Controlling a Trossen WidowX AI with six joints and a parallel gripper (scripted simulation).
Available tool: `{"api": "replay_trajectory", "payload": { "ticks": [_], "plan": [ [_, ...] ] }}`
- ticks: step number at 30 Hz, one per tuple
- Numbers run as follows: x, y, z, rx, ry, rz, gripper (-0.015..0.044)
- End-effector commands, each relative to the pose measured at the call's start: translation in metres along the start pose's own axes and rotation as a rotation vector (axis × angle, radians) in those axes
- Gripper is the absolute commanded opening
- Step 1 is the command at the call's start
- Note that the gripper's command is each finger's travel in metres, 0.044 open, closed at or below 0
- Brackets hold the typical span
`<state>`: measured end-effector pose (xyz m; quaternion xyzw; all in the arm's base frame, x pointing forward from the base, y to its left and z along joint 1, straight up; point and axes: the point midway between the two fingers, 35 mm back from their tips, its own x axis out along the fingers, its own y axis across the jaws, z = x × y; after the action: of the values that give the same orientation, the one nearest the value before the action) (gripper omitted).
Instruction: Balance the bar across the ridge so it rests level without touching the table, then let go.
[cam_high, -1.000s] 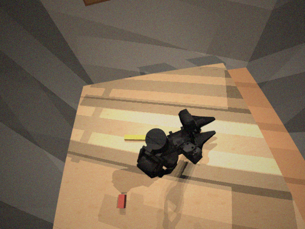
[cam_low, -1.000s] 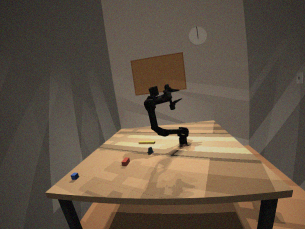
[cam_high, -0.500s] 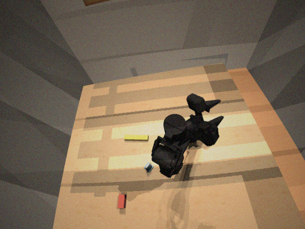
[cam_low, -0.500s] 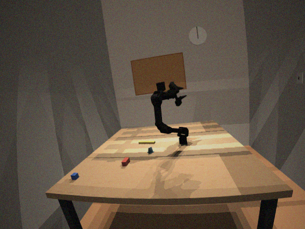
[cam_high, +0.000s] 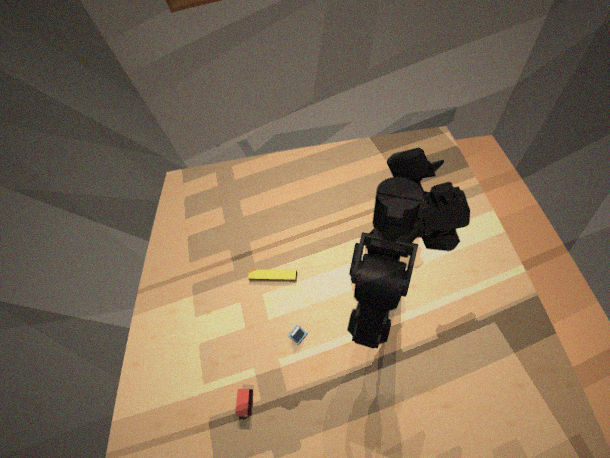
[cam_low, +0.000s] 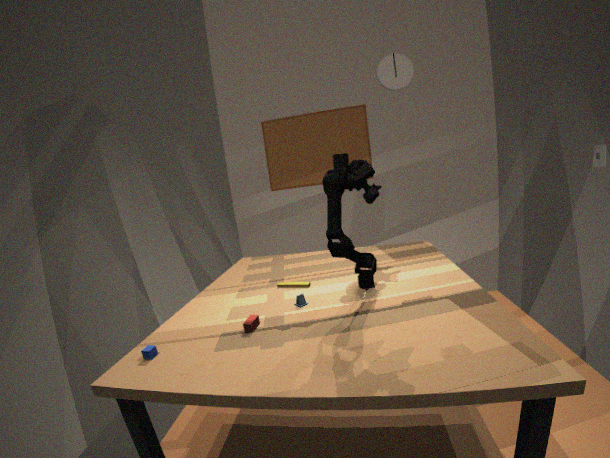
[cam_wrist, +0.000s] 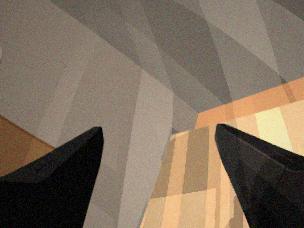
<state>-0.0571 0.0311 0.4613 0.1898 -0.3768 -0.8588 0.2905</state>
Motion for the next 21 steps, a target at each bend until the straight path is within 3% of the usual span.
{"api": "replay_trajectory", "payload": {
  "ticks": [1, 21],
  "plan": [
    [0.021, 0.01, -0.01, -0.062, 0.085, 0.015, 0.0315],
    [0.087, 0.057, -0.081, -0.351, 0.459, 0.142, 0.0315]
  ]
}}
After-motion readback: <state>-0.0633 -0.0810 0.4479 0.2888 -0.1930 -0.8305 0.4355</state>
